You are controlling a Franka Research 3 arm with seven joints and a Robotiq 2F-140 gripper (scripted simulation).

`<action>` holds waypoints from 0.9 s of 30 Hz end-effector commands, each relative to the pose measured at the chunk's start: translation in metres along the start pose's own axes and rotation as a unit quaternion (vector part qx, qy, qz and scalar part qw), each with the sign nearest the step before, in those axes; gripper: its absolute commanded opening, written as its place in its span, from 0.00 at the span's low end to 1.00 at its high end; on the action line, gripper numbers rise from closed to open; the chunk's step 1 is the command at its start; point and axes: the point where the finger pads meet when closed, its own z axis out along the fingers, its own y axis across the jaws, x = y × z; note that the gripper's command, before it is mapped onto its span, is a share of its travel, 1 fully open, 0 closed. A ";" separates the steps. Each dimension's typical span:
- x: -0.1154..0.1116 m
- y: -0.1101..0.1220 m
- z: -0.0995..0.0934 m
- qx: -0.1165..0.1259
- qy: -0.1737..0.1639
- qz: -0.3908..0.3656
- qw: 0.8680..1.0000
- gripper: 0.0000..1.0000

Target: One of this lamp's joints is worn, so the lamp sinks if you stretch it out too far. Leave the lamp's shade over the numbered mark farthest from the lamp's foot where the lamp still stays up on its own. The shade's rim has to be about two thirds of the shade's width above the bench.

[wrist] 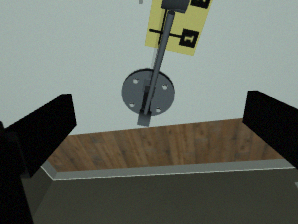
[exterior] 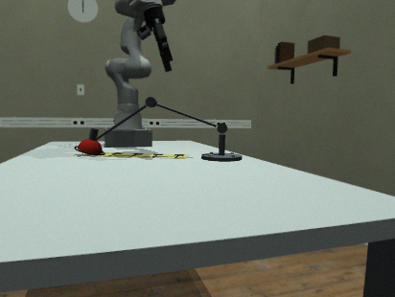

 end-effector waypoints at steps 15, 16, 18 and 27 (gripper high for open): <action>0.000 0.003 0.000 -0.014 0.084 0.057 0.995 1.00; -0.001 0.002 0.000 -0.015 0.088 0.058 0.994 1.00; -0.001 0.002 0.000 -0.015 0.097 0.058 0.993 1.00; -0.004 0.000 0.000 -0.016 0.133 0.061 0.989 1.00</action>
